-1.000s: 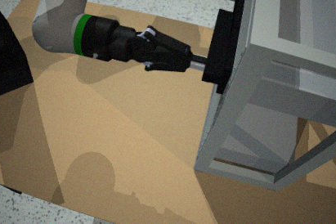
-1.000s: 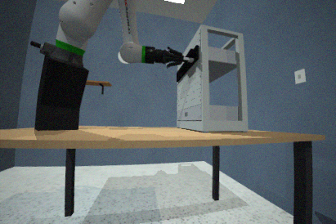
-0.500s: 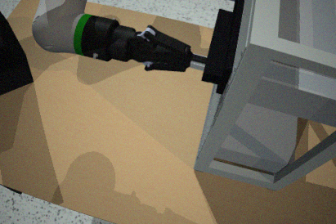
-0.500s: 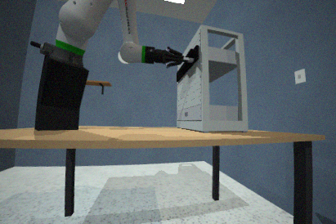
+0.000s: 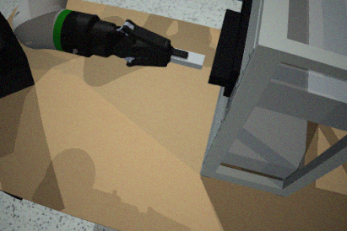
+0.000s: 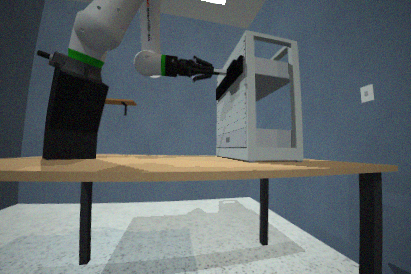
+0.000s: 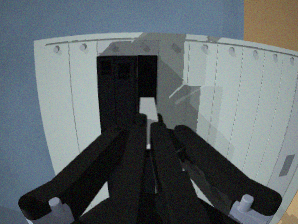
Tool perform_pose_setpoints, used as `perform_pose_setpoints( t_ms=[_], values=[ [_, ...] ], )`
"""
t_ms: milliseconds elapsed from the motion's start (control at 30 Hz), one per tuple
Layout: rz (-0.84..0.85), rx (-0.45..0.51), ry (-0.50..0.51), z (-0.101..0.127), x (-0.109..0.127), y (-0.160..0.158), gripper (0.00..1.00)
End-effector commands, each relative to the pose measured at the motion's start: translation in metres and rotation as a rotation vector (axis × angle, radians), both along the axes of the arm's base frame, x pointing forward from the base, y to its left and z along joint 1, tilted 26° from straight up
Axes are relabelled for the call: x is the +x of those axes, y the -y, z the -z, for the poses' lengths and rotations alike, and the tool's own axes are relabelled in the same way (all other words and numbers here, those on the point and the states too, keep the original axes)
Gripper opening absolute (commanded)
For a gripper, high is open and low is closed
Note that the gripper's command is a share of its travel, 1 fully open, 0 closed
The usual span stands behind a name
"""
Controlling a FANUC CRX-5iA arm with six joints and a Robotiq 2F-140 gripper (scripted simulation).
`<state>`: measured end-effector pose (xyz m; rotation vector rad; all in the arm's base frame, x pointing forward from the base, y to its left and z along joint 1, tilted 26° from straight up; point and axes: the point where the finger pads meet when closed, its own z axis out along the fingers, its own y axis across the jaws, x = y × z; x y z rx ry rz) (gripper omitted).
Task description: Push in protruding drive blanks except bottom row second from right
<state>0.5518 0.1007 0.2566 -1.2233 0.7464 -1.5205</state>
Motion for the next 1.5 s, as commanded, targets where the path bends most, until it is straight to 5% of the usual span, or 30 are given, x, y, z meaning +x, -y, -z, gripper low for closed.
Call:
perform_pose_setpoints(
  t_ms=[0,333,733,1000,1467],
  values=[
    [0.001,0.000,0.001,0.005,-0.016,0.002,0.00],
    [0.001,0.000,0.001,0.007,-0.025,0.004,0.00],
    [0.001,0.000,0.001,-0.018,-0.035,-0.004,0.00],
    [0.001,0.000,0.001,-0.028,0.000,-0.008,0.00],
    [0.001,0.000,0.001,-0.029,0.001,-0.009,0.00]
  ],
)
